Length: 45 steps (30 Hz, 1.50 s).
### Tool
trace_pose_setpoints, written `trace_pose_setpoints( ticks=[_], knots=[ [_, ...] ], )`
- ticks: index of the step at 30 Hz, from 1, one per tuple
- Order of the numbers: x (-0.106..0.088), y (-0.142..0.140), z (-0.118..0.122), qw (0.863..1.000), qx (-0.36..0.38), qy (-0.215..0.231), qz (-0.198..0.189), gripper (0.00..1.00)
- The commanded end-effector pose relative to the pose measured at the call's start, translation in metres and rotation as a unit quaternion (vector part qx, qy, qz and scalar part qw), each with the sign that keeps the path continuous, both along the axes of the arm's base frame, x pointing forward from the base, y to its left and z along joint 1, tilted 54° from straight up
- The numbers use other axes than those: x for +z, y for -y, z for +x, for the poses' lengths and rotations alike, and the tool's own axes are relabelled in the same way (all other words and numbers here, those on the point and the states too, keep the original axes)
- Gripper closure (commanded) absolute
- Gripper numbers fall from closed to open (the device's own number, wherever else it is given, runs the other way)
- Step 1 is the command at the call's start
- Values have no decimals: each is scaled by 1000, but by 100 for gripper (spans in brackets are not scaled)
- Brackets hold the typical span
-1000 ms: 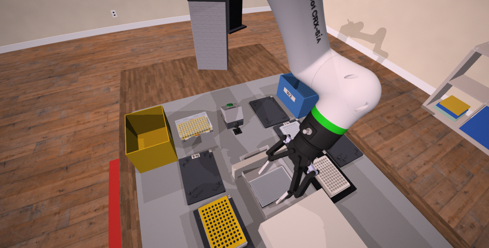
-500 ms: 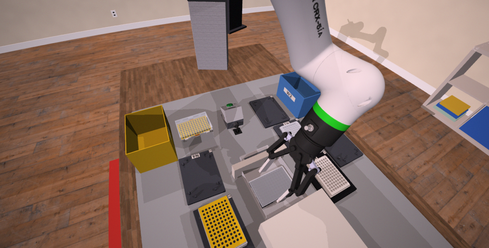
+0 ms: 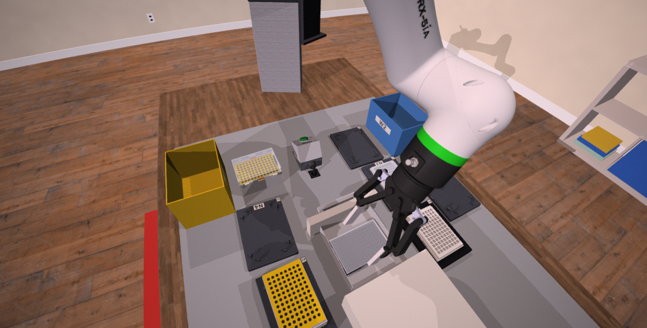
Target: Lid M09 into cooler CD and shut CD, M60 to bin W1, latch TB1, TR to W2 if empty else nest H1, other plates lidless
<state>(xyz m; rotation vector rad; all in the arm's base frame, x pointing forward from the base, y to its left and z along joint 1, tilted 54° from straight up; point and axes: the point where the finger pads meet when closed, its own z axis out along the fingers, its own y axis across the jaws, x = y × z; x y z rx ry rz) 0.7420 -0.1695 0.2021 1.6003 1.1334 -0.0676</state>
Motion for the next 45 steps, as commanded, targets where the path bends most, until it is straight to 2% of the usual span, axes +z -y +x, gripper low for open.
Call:
trace_pose_setpoints(
  ticks=[1, 45],
  knots=[
    [3, -2, -3, 1000, 0, 0, 0, 34],
    [33, -25, -38, 1000, 0, 0, 0, 34]
  ],
)
